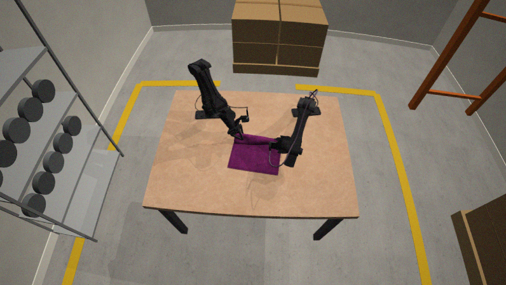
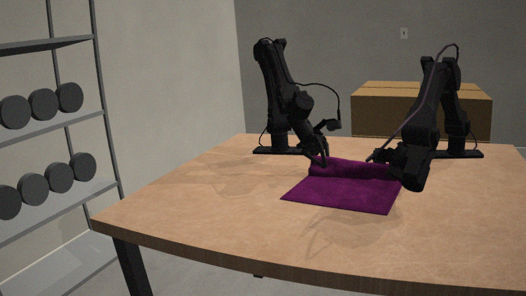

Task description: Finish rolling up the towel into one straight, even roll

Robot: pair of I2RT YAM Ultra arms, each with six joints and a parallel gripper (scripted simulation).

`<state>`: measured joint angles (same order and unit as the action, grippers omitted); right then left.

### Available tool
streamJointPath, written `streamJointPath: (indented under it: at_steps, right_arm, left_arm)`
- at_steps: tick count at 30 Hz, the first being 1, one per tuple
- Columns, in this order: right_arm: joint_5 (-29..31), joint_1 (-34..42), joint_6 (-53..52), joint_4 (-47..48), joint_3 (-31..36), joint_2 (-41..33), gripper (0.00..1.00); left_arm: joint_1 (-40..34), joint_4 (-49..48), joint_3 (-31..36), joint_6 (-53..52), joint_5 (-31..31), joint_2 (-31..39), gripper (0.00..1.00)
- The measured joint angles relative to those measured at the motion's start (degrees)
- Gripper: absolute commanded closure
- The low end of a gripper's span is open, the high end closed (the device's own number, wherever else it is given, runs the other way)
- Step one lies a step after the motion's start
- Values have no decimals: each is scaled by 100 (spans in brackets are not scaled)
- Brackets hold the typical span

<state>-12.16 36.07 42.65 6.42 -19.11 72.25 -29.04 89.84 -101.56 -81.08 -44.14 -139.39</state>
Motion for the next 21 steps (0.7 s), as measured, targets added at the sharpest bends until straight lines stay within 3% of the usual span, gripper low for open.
streamJointPath:
  at_steps: [11,13,16,21]
  right_arm:
    - [0,0,0,24,-2,0,73]
    - [2,0,0,26,-2,0,73]
    - [2,0,0,26,-2,0,73]
    - [0,0,0,28,-2,0,73]
  left_arm:
    - [0,17,0,0,-68,31,26]
    - [-2,15,0,0,-79,68,26]
    - [-2,17,0,0,-118,79,15]
    - [4,15,0,0,-131,116,15]
